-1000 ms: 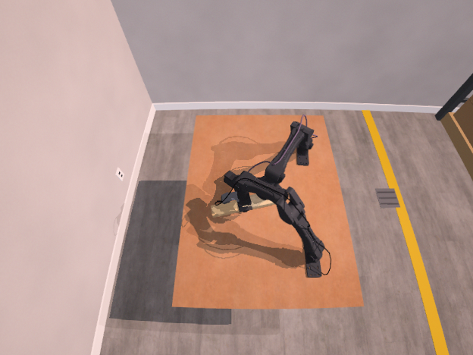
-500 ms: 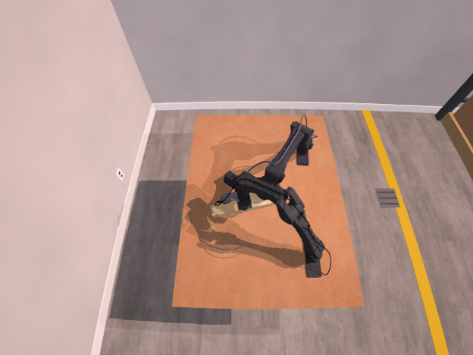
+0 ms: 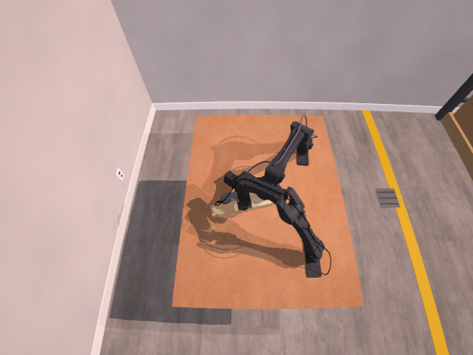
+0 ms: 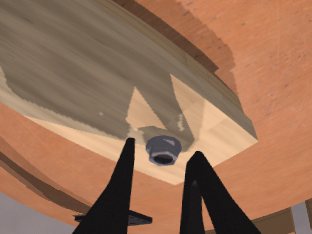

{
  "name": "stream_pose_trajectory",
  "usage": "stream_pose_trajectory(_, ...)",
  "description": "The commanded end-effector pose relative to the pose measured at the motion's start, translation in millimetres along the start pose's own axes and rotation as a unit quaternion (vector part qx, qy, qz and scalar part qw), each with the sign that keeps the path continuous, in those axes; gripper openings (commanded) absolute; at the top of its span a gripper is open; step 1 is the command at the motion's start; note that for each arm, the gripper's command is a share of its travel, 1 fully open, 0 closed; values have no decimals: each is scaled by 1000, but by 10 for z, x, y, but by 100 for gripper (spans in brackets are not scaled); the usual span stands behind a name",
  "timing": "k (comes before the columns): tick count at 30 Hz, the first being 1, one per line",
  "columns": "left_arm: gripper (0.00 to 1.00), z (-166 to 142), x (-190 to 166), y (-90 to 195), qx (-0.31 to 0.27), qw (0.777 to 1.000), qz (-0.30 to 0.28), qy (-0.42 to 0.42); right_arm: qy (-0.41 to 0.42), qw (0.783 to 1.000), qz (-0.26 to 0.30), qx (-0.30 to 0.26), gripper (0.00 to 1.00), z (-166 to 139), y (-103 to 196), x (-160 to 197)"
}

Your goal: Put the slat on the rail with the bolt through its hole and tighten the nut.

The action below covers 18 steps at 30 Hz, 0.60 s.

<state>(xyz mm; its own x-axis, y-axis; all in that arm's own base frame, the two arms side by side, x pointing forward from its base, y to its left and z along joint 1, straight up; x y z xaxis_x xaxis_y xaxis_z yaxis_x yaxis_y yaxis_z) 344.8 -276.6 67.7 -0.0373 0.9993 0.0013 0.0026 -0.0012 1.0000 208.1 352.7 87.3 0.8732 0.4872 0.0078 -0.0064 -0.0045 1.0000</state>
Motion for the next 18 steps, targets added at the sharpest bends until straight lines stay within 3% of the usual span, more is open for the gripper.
stream_pose_trajectory(1, 72, 15, -12, 56, -6, 1000, -5, 0, 0, 1000, 6, 2, 34, -5, 44, 15)
stream_pose_trajectory(4, 72, 15, -12, 56, -6, 1000, -5, 0, 7, 1000, 6, 3, 34, -7, 44, 13)
stream_pose_trajectory(9, 72, 15, -12, 56, -6, 1000, -5, 0, 181, 983, 6, 2, 34, -7, 51, 14)
stream_pose_trajectory(11, 72, 15, -12, 56, -6, 1000, -5, 0, 181, 983, 6, 2, 34, -7, 51, 14)
stream_pose_trajectory(18, 72, 15, -12, 56, -6, 1000, -5, 0, 370, 929, 6, 1, 34, -6, 63, 15)
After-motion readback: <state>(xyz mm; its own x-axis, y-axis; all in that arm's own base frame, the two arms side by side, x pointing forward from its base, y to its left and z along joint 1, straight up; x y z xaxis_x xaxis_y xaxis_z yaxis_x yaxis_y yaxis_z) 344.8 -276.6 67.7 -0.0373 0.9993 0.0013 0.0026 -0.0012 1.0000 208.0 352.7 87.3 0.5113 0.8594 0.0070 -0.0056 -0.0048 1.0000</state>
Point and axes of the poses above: on each arm, the point where the finger pads meet when closed, its own y axis back along the fingers, its own x axis across the jaws, z = x × y, the point moved 3 cm from there along y, back along the fingers, and after that the axes turned 10 degrees about -y, right-handed, at the moved point
